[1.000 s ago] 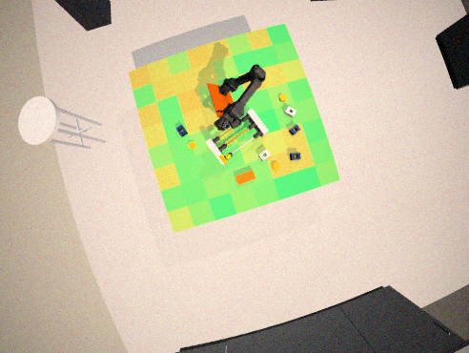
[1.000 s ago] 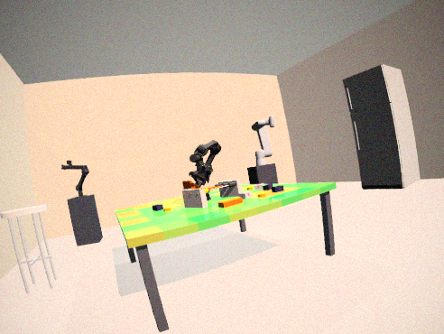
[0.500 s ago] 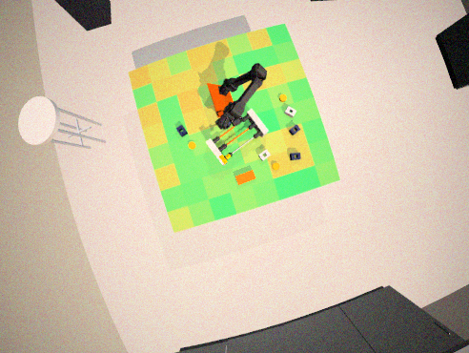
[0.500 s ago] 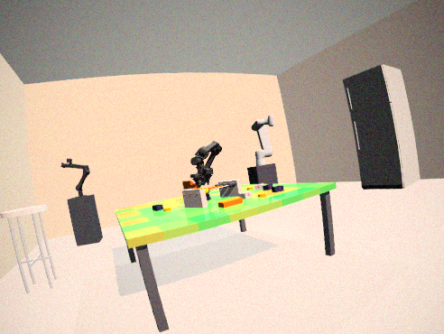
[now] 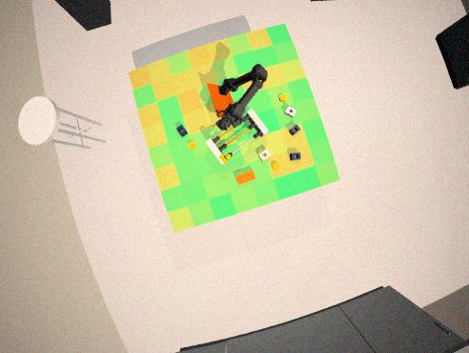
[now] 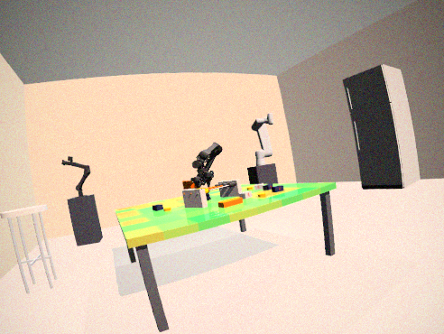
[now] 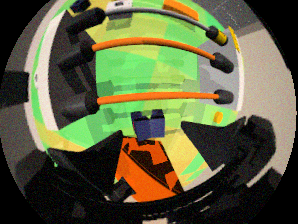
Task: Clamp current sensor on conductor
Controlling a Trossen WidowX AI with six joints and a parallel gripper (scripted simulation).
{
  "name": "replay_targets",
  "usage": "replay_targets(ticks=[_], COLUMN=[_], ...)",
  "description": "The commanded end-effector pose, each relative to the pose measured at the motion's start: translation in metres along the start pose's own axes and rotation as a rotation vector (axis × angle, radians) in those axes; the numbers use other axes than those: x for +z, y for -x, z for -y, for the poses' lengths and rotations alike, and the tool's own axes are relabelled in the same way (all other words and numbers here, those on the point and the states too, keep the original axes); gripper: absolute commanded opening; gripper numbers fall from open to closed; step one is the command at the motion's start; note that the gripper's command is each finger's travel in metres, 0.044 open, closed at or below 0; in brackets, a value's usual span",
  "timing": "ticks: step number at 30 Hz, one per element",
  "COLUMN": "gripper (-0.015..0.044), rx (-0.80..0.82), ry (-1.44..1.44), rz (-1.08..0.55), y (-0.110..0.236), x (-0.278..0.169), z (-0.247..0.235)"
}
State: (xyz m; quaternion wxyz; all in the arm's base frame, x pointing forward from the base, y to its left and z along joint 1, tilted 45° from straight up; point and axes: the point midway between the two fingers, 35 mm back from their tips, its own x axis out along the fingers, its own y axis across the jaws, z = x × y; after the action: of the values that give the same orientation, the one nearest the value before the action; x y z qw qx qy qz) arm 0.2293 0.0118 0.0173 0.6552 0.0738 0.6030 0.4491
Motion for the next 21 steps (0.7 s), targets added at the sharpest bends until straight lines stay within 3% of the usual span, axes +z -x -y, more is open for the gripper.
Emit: replay_targets(ticks=[1,14,21], gripper=[0.044,0.044,0.0256], rx=[0.01,0.012,0.003], ry=[-0.01,-0.009,0.001], rz=[0.0,0.001,0.0], y=[-0.008,-0.025,-0.021], x=[-0.002,-0.003,-0.001], z=[-0.002,-0.003,-0.002])
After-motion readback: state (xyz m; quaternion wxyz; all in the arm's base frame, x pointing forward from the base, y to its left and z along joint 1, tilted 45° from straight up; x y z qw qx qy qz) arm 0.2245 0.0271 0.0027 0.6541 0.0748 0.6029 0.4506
